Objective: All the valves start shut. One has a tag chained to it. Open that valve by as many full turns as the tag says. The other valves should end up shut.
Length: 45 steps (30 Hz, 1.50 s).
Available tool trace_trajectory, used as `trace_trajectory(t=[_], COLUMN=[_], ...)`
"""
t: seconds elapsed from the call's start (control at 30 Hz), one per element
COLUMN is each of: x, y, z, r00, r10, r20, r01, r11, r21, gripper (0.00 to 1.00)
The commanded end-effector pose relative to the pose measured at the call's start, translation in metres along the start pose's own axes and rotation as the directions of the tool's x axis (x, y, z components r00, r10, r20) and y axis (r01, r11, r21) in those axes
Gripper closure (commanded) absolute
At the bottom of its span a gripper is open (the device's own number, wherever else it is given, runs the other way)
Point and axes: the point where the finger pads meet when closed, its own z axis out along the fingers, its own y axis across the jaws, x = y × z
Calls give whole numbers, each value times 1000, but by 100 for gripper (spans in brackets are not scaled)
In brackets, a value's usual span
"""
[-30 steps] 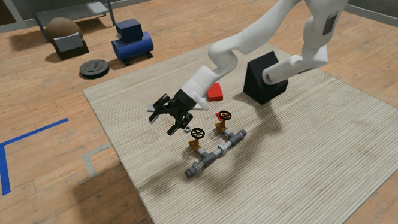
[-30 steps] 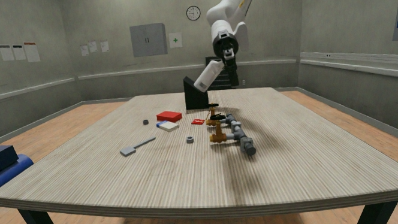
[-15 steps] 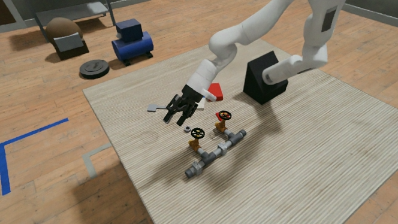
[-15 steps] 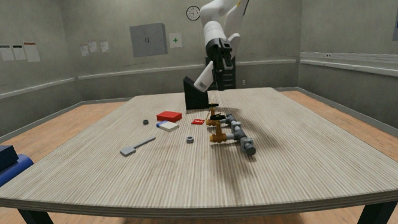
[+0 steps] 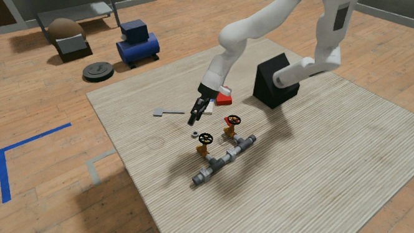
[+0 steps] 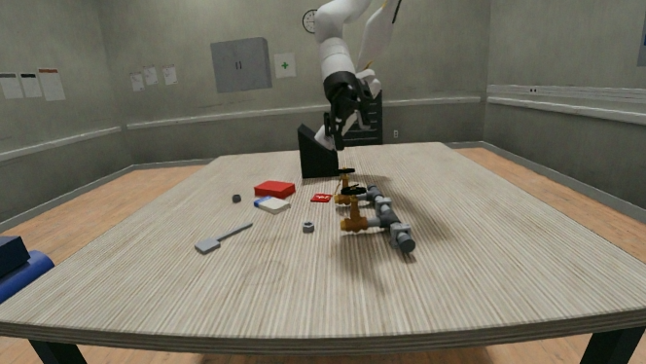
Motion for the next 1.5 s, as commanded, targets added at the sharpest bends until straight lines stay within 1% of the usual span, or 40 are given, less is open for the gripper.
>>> trace_trajectory(t=[0.0,0.27,0.33,0.4,0.7,0.83,0.9,0.97,1.2,1.4,1.47], x=[7,18,18,23,33,37,37,41,48,53,53], y=[-22,-60,-60,-75,-111,-127,-127,-141,-167,-190,-190], z=[-10,-26,-26,-33,-52,-61,-61,-69,-86,-102,-102], r00=[994,959,959,938,876,841,841,809,740,672,672], r10=[-106,-255,-255,-309,-417,-459,-459,-491,-543,-579,-579], r20=[-41,-119,-119,-155,-244,-287,-287,-324,-397,-461,-461], r01=[108,268,268,330,460,515,515,560,641,705,705], r11=[993,957,957,935,873,840,840,810,749,691,691], r21=[48,110,110,129,160,168,168,172,171,160,160], gripper=[0,0,0,0,0,0,0,0,0,0,0])
